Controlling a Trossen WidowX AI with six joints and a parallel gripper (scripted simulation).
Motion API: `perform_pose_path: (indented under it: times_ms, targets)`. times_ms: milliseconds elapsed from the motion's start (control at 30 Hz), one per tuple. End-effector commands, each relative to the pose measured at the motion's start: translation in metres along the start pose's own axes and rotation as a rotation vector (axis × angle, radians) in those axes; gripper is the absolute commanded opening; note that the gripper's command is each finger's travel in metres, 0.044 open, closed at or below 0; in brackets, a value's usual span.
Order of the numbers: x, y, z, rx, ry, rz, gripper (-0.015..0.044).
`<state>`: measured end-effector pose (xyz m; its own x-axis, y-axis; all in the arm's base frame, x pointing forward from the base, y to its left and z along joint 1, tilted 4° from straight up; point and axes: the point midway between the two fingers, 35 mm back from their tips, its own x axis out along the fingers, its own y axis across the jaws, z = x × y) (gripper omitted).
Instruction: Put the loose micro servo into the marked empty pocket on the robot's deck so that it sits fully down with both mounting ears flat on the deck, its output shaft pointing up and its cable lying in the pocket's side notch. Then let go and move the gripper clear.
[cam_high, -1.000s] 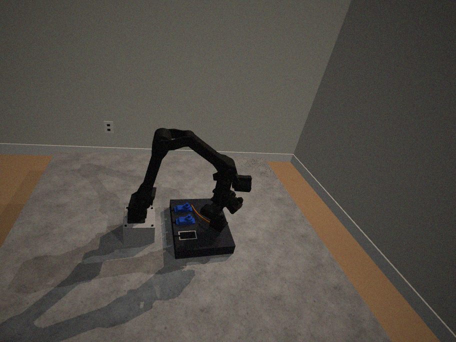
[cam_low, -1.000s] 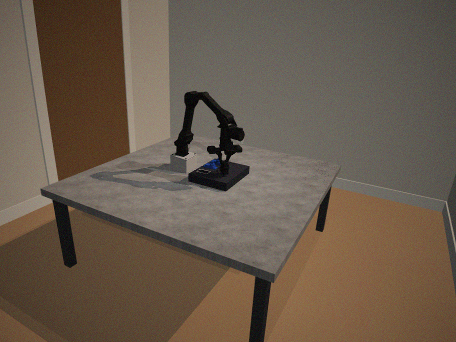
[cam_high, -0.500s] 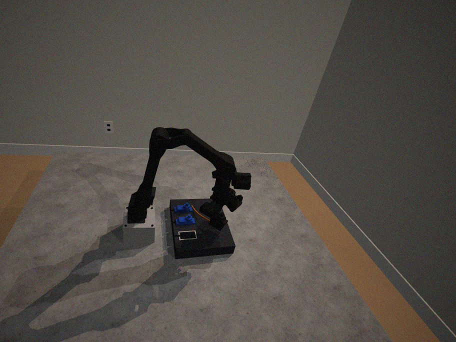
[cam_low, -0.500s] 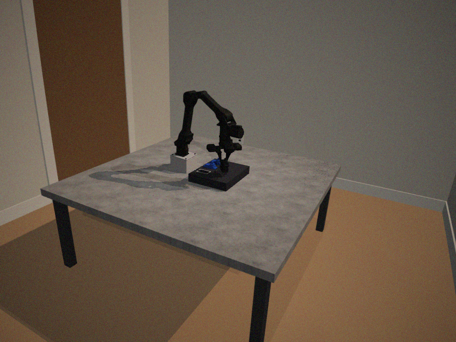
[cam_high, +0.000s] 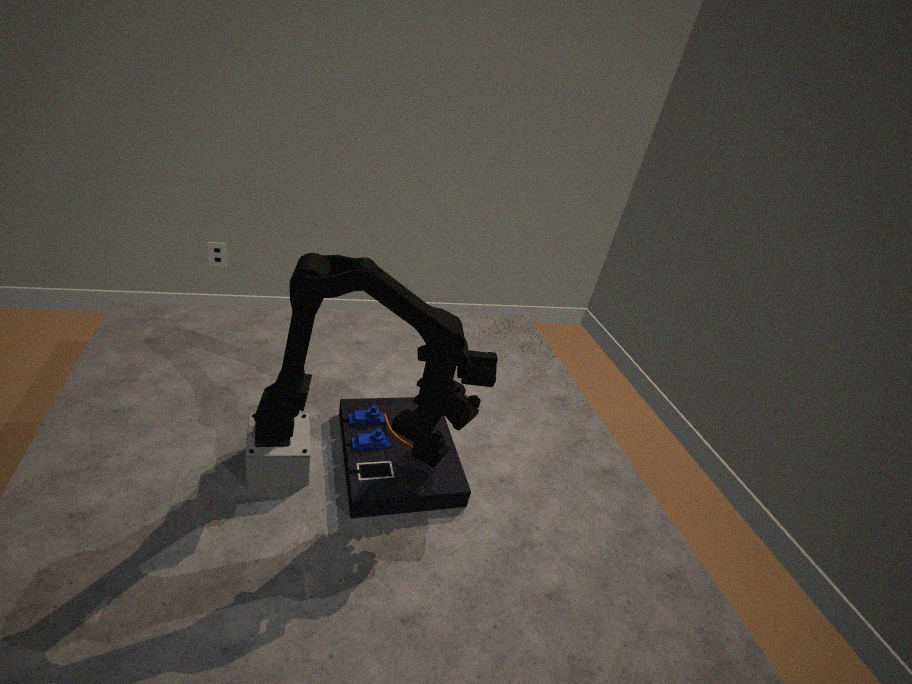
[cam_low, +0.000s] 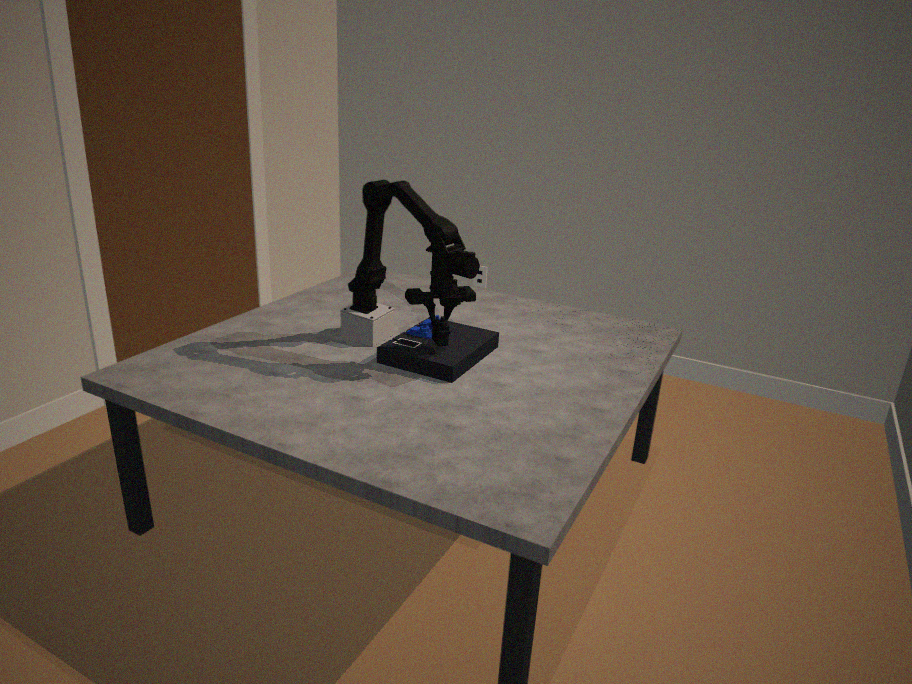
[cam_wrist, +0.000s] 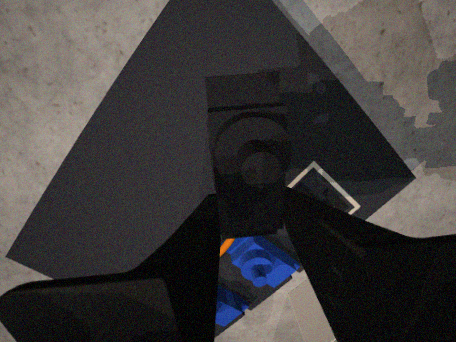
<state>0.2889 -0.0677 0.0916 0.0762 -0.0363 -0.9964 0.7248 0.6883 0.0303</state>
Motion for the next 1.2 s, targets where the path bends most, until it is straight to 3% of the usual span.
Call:
perform_pose_path:
  times_ms: [0,233,900,1167]
  targets:
    - [-0.0038,-0.0072,0.0074,0.000,-0.013,0.010,0.0000]
    - [-0.0038,-0.0093,0.0094,-0.081,-0.014,0.009,0.0000]
    - [-0.0038,-0.0093,0.0094,-0.753,-0.017,0.004,0.0000]
    - [-0.0038,-0.0098,0.0089,-0.775,-0.017,0.004,0.0000]
